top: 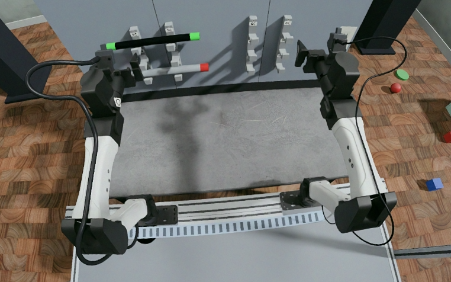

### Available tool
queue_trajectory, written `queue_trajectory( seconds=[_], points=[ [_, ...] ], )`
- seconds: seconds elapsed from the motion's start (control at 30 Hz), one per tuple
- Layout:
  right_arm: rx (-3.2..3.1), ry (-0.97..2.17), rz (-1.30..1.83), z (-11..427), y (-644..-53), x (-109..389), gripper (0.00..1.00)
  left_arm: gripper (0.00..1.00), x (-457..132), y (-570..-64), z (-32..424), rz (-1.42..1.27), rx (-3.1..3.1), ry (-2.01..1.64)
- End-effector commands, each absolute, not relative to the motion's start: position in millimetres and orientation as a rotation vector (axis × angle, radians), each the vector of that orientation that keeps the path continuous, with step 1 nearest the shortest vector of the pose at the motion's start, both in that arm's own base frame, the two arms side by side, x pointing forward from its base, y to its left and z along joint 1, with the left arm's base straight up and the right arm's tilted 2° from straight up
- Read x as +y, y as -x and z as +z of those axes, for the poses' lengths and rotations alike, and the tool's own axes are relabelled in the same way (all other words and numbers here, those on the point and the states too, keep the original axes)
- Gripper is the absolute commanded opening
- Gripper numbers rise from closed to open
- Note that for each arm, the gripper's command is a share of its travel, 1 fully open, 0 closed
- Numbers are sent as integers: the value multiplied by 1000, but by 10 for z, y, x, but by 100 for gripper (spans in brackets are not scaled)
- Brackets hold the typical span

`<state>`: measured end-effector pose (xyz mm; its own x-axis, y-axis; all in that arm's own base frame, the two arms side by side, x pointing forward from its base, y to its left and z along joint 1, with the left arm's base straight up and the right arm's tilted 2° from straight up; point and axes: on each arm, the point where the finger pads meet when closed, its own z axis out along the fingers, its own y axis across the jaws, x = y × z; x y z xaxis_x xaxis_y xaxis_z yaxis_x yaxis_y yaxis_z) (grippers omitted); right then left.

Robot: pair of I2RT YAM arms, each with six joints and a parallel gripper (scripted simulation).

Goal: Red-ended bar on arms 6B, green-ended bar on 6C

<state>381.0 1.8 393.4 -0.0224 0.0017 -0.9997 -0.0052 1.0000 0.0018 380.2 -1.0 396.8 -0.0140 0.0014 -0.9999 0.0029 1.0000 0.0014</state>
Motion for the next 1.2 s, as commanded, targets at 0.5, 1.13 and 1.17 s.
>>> queue_trajectory(
  seconds=[0.5,1.13,1.17],
  points=[
    [1571,0,0,4021,-3788,0,100,100,0,-3788,4021,0,1571,0],
    [1588,160,-144,3769,-3808,154,100,100,-110,-3805,3809,153,1578,-157],
    [1587,170,-154,3759,-3808,163,100,100,-116,-3805,3799,163,1577,-167]
  ],
)
